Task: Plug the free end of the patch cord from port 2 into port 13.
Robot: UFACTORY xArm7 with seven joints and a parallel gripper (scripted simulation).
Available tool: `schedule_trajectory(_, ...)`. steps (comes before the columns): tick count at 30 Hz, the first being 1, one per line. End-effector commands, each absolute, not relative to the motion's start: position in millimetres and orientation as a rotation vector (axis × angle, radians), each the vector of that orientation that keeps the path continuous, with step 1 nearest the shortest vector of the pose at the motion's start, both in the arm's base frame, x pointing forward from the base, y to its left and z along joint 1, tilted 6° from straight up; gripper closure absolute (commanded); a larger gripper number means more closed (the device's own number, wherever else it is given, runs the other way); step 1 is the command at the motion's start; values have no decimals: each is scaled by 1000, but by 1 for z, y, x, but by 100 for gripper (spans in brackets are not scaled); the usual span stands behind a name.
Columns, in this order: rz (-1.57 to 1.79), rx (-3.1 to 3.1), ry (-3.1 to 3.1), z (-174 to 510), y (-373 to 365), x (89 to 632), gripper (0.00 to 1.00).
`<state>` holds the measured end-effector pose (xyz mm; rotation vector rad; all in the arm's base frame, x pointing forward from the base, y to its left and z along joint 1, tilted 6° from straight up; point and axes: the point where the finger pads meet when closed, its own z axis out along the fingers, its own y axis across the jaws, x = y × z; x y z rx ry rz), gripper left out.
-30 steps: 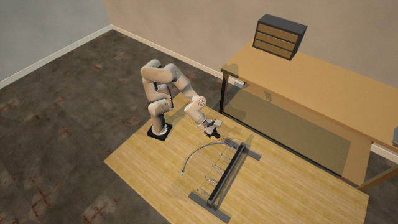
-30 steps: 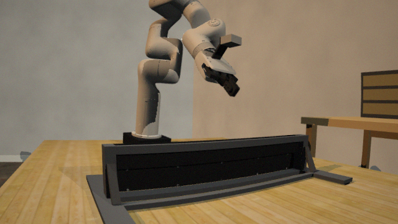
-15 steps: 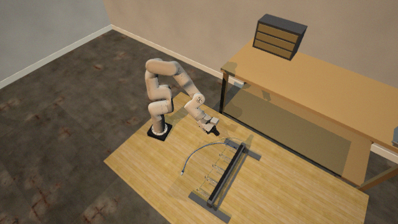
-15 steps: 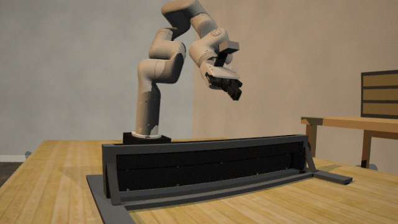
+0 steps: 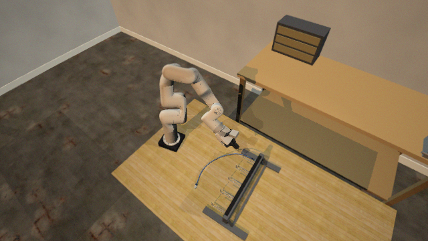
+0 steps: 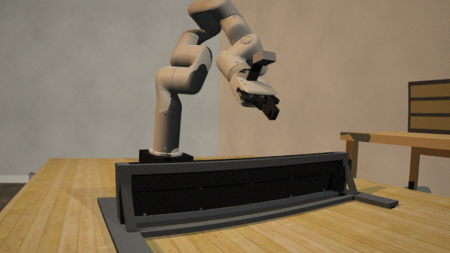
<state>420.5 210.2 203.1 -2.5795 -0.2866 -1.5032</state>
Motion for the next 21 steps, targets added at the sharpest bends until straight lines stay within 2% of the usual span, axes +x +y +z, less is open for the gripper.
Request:
schedule_trajectory(1,-1513,-2582,-284,197,214,434,100)
schedule_trajectory(14,-1513,-2582,-284,159,231,500,100)
schedule_trajectory(21,-1513,-2582,-284,151,235,513,100)
